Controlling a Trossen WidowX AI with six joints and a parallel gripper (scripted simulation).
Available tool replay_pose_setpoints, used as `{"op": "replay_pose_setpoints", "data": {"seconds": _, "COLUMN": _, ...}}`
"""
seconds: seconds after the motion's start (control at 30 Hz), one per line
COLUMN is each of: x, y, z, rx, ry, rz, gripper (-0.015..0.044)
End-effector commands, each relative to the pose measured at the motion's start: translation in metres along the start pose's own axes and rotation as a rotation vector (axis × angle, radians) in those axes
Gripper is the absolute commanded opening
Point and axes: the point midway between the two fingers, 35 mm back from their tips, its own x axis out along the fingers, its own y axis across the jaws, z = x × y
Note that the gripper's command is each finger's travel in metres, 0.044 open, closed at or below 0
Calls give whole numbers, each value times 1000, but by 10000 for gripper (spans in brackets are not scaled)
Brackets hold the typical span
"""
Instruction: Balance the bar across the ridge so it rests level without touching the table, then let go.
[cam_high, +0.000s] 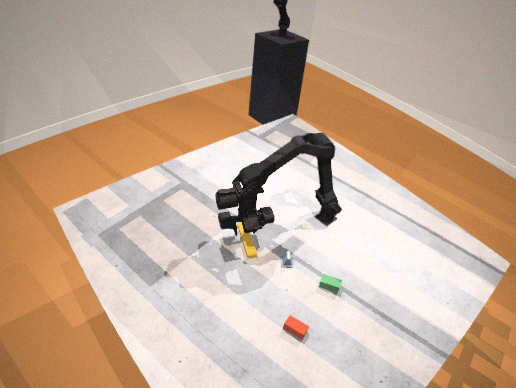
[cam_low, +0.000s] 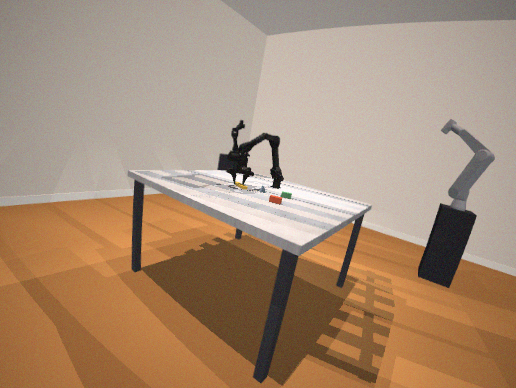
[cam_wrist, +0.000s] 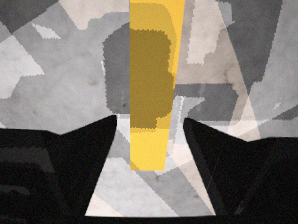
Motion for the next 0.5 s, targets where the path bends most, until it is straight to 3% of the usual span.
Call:
{"op": "replay_pose_setpoints", "data": {"seconds": 0.0, "x": 0, "y": 0, "z": 0, "rx": 0, "ry": 0, "rz": 0, "gripper": 236}}
{"op": "replay_pose_setpoints", "data": {"seconds": 0.1, "x": 0, "y": 0, "z": 0, "rx": 0, "ry": 0, "rz": 0, "gripper": 157}}
{"op": "replay_pose_setpoints", "data": {"seconds": 0.37, "x": 0, "y": 0, "z": 0, "rx": 0, "ry": 0, "rz": 0, "gripper": 104}}
{"op": "replay_pose_setpoints", "data": {"seconds": 0.47, "x": -4, "y": -1, "z": 0, "rx": 0, "ry": 0, "rz": 0, "gripper": 25}}
